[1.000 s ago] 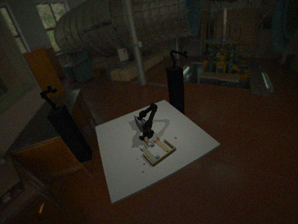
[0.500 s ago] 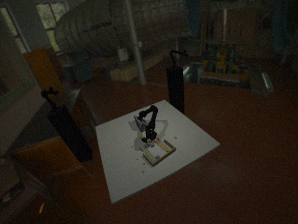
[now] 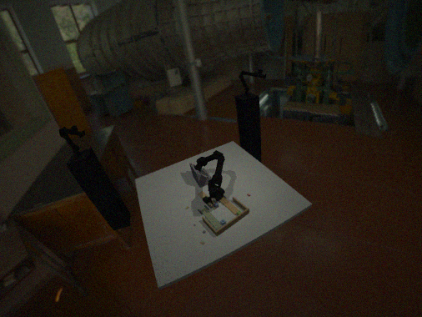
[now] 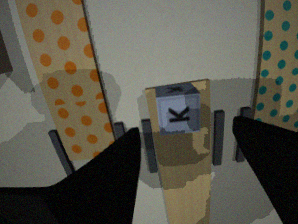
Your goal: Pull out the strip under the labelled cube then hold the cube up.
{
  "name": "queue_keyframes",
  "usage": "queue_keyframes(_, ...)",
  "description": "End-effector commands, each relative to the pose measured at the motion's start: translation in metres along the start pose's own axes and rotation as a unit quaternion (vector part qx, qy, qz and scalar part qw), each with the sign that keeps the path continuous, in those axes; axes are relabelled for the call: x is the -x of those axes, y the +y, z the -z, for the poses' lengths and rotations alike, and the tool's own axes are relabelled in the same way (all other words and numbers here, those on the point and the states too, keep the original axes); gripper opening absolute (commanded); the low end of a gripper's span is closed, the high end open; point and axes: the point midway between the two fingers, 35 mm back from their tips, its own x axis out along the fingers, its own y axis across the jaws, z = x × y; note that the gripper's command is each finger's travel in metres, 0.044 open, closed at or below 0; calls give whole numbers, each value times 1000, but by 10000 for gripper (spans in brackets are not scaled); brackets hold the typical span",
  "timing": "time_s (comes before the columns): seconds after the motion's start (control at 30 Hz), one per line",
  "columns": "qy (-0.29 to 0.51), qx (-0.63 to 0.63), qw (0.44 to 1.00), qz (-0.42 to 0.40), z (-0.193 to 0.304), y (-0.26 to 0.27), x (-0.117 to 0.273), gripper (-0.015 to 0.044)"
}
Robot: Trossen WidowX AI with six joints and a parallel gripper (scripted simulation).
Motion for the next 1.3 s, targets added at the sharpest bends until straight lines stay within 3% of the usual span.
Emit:
queue_keyframes(0.0, 0, -3, 1000, -2, 0, 0, -7, 250)
queue_keyframes(0.9, 0, -3, 1000, -4, 1, 2, -47, 250)
queue_keyframes(1.03, 0, 1, 1000, -1, 0, 1, -45, 145)
queue_keyframes(1.27, 0, 1, 1000, -1, 0, 1, -45, 98)
